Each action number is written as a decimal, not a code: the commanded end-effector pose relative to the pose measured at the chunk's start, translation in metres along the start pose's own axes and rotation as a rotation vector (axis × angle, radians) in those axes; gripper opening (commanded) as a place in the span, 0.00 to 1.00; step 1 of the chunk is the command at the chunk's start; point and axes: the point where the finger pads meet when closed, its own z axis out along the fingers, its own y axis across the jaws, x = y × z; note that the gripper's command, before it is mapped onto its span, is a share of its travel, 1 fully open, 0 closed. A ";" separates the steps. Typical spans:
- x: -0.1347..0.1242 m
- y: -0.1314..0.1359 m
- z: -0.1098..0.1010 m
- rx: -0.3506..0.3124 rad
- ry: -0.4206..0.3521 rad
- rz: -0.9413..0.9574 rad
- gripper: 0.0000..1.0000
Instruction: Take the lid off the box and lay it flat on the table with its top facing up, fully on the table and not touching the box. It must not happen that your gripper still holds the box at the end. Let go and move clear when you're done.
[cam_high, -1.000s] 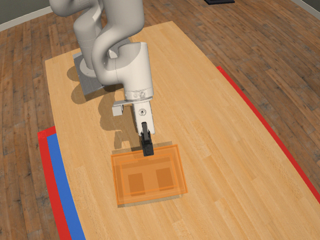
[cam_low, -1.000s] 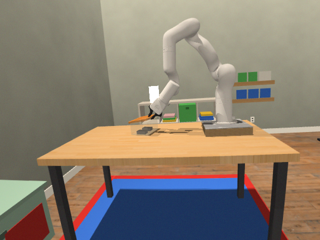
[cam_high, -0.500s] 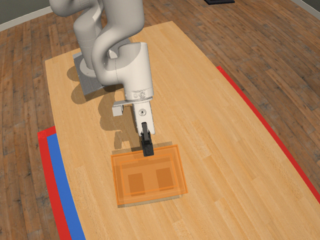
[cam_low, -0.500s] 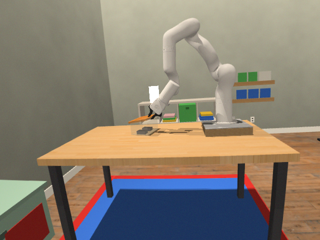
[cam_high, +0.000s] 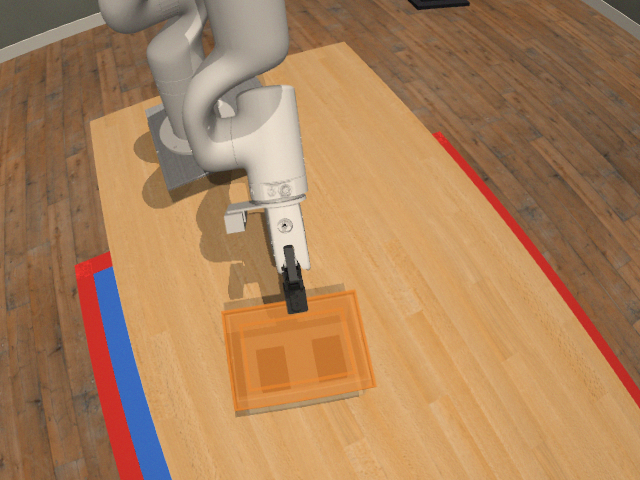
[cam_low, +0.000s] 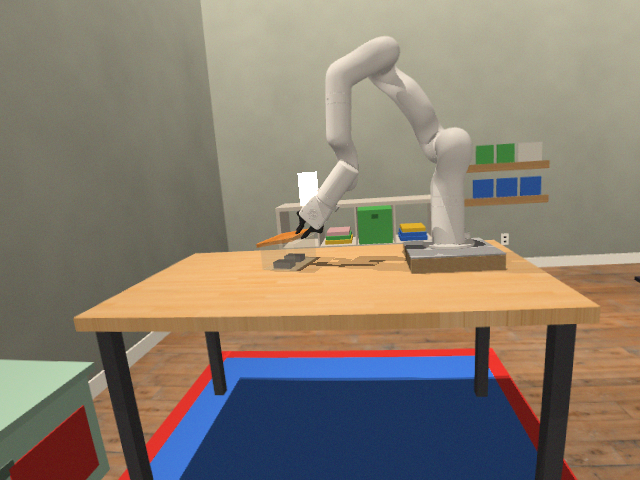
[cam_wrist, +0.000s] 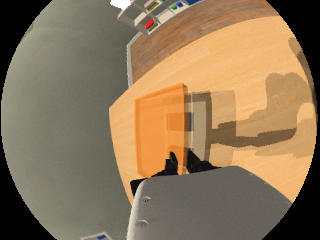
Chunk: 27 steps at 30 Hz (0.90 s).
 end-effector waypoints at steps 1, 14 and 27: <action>0.000 -0.001 0.000 0.002 0.000 0.000 0.00; 0.000 -0.014 -0.010 0.002 0.000 0.000 0.00; 0.000 -0.024 -0.016 0.002 0.000 0.000 0.00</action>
